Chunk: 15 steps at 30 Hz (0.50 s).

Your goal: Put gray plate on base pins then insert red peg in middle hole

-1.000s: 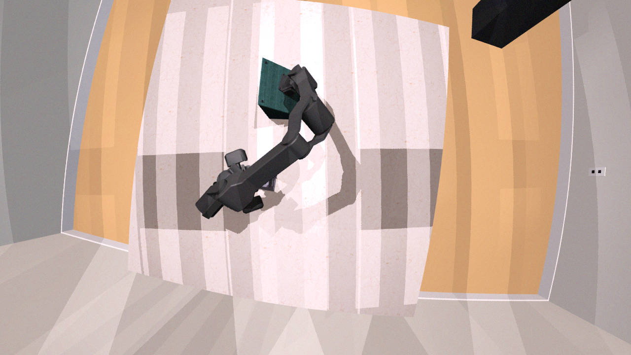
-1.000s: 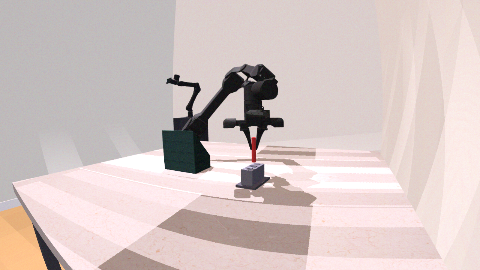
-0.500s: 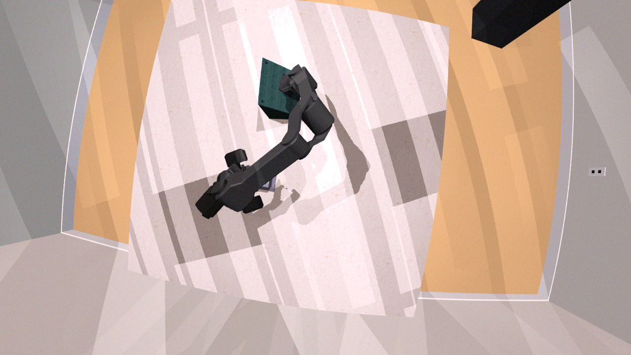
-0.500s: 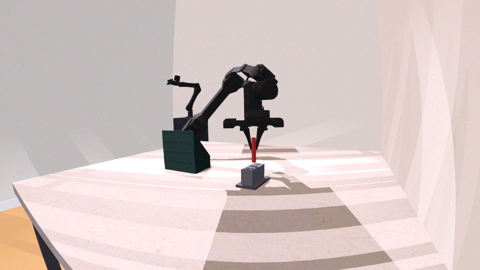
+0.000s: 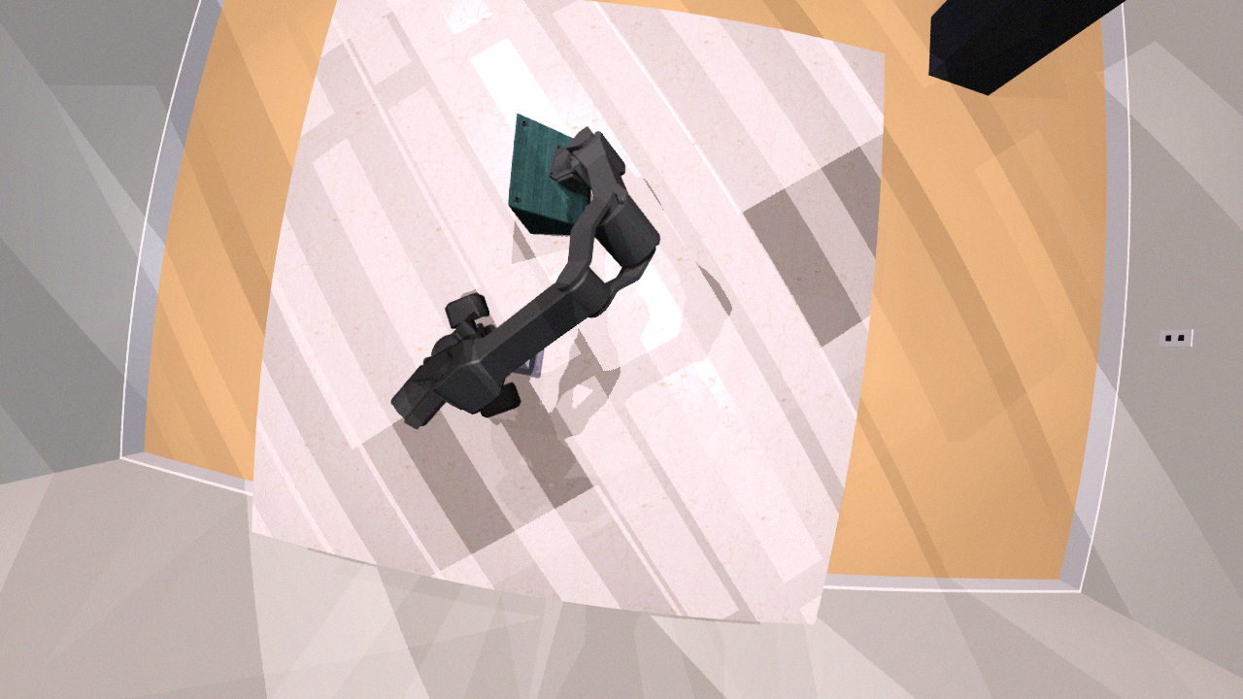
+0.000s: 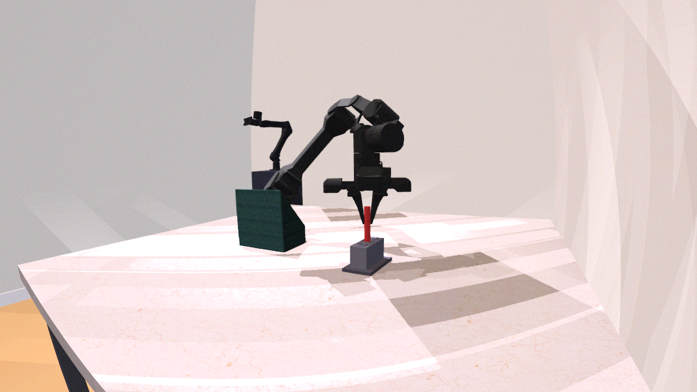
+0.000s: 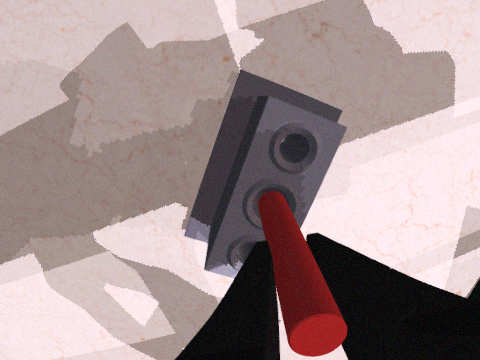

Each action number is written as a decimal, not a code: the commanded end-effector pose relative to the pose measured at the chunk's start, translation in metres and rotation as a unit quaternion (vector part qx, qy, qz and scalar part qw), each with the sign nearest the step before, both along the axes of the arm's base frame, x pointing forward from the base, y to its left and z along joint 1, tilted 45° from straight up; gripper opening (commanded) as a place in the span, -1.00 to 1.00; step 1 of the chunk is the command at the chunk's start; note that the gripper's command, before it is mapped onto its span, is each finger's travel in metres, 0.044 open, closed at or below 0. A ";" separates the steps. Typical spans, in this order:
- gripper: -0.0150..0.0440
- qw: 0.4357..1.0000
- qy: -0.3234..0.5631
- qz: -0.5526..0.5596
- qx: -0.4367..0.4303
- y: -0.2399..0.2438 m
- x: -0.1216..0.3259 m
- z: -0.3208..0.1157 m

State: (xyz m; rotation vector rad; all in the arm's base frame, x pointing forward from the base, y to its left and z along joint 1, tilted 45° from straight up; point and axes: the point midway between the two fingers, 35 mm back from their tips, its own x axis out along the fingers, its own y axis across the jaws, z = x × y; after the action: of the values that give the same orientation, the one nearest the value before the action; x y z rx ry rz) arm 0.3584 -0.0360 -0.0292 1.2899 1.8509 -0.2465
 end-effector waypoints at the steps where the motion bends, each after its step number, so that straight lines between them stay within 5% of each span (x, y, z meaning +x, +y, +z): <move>1: -0.49 1.000 0.000 -0.002 0.001 0.001 0.000 -0.001; 15: -0.49 1.000 0.000 0.000 0.000 0.001 0.001 -0.001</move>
State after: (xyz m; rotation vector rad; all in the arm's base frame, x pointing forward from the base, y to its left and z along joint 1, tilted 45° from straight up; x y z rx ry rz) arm 0.3584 -0.0354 -0.0295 1.2890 1.8516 -0.2462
